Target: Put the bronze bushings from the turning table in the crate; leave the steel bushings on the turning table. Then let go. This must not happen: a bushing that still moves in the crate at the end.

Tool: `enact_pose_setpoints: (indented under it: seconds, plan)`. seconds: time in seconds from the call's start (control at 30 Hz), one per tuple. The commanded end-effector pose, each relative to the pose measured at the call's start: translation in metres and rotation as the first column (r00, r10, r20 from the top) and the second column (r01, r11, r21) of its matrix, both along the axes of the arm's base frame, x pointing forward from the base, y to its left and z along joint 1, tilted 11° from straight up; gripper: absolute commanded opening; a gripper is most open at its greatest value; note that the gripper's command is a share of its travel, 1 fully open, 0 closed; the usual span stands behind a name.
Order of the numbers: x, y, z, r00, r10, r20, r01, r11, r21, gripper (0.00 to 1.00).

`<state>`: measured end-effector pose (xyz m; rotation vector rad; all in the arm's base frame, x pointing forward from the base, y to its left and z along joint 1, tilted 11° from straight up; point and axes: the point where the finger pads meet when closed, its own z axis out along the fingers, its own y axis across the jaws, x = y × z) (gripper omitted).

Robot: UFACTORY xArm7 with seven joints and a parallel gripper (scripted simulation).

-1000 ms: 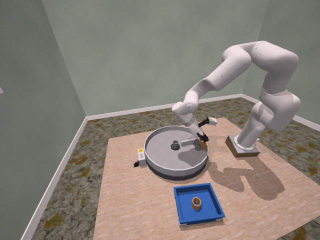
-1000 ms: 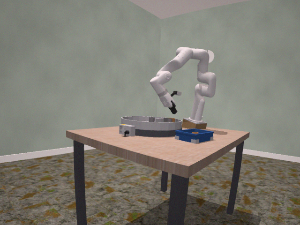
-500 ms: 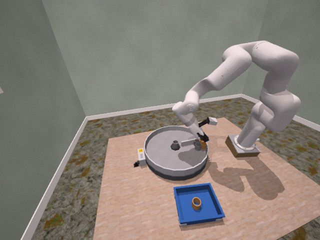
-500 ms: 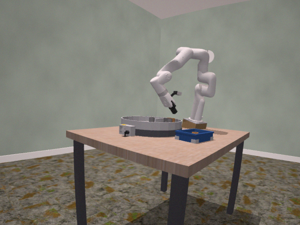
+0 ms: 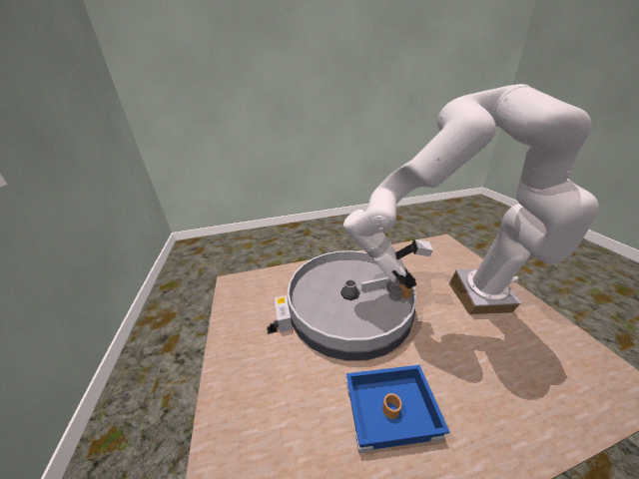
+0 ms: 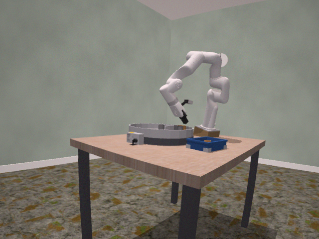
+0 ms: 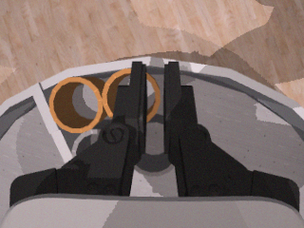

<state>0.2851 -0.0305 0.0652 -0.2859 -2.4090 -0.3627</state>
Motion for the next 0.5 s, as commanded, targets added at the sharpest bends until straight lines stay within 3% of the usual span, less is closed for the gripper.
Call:
enact_pose_setpoints:
  seconds: [0.0,0.47]
  plan:
    - [0.0017,-0.0005,-0.0003,1.0,-0.001,0.005,0.001,1.0,-0.001,0.1]
    - [0.0018,0.0007,-0.0067,1.0,-0.001,0.005,0.001,1.0,-0.001,0.1]
